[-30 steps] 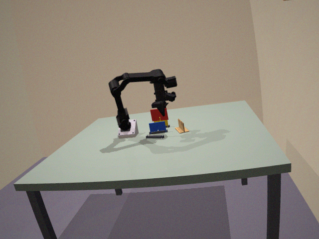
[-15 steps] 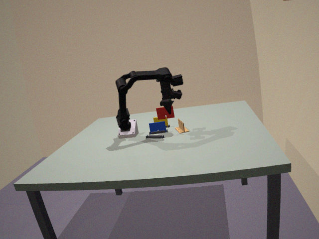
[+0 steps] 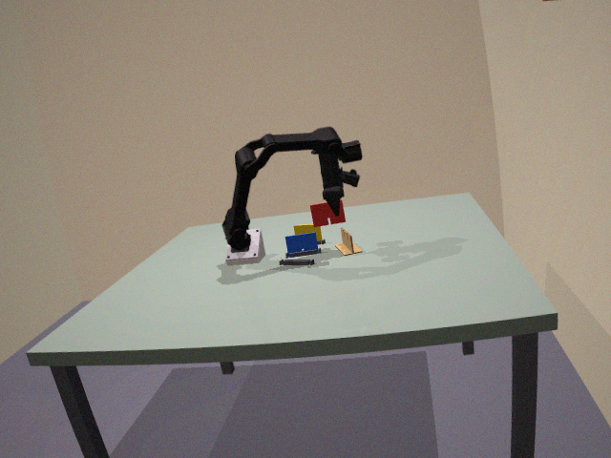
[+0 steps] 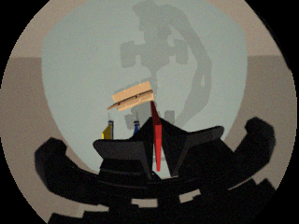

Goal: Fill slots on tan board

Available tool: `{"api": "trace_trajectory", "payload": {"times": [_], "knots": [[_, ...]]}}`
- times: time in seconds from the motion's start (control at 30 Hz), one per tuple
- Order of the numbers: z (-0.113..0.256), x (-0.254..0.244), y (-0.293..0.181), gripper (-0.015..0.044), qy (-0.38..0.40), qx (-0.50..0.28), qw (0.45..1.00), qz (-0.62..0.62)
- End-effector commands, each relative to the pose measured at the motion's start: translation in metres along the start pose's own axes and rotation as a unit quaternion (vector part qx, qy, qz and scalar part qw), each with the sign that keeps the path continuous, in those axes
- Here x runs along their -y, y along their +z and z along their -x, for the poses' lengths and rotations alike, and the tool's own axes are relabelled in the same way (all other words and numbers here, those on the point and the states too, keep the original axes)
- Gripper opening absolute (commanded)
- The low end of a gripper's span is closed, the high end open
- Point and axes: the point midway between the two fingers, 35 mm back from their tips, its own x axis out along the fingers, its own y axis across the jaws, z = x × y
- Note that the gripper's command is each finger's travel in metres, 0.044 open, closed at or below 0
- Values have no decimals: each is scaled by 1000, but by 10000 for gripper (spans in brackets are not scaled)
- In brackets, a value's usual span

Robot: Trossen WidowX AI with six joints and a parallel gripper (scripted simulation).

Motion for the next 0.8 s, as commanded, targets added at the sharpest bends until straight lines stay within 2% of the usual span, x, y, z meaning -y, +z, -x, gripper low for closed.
{"api": "trace_trajectory", "payload": {"times": [0.0,0.77], "knots": [[0,-5,7,0,2,0,1000,16],[-8,-37,50,0,0,-2,994,113]]}}
